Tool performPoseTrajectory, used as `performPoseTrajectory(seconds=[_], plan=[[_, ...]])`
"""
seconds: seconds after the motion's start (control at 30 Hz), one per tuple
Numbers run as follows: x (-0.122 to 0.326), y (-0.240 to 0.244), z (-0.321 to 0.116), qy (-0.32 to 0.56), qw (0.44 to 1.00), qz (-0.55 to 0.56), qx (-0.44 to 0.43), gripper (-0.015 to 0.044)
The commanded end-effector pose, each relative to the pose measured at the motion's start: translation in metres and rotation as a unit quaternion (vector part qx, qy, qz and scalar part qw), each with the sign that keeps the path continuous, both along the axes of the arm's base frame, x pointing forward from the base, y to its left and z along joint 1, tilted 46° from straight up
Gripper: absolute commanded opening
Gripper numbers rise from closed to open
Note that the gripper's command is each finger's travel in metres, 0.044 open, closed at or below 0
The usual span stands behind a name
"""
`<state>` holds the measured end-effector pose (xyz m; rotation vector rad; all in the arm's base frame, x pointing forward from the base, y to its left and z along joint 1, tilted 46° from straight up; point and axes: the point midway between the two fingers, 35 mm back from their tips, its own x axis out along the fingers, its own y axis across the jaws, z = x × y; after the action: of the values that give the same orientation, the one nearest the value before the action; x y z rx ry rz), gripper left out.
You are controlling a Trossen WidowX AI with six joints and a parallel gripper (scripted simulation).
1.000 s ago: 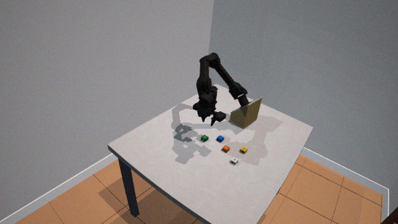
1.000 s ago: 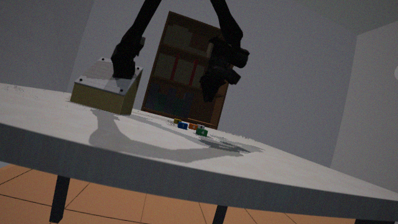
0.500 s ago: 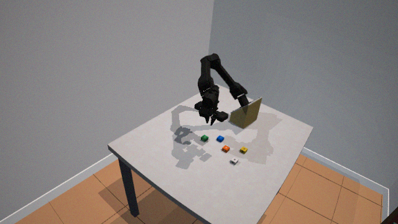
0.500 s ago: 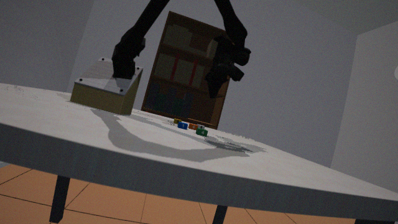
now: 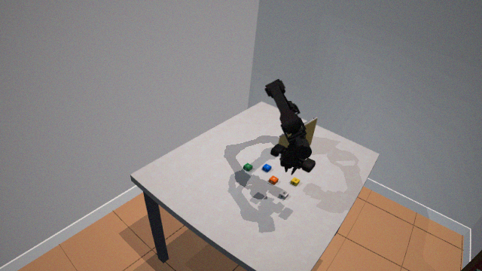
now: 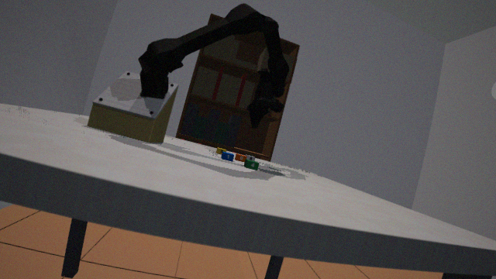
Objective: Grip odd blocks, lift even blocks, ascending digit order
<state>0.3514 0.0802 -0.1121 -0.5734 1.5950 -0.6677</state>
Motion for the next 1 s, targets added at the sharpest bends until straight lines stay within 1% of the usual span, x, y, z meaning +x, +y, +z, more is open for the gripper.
performPoseTrajectory(seconds=[0.0, 0.07, 0.13, 0.2, 0.27, 0.4, 0.43, 0.97], plan=[[0.005, -0.001, -0.001, -0.01, 1.0, -0.012, 0.002, 0.012], [0.005, -0.001, -0.001, -0.01, 1.0, -0.012, 0.002, 0.012], [0.004, -0.01, -0.011, -0.011, 1.0, -0.012, 0.002, 0.0172], [0.0, -0.037, -0.038, -0.011, 1.0, -0.012, 0.001, 0.0225], [-0.005, -0.056, -0.056, -0.011, 1.0, -0.012, 0.0, 0.0278], [-0.006, -0.058, -0.058, -0.011, 1.0, -0.012, 0.0, 0.0383], [-0.006, -0.058, -0.058, -0.011, 1.0, -0.012, 0.0, 0.04], [-0.008, -0.072, -0.072, -0.011, 1.0, -0.012, 0.0, 0.04]])
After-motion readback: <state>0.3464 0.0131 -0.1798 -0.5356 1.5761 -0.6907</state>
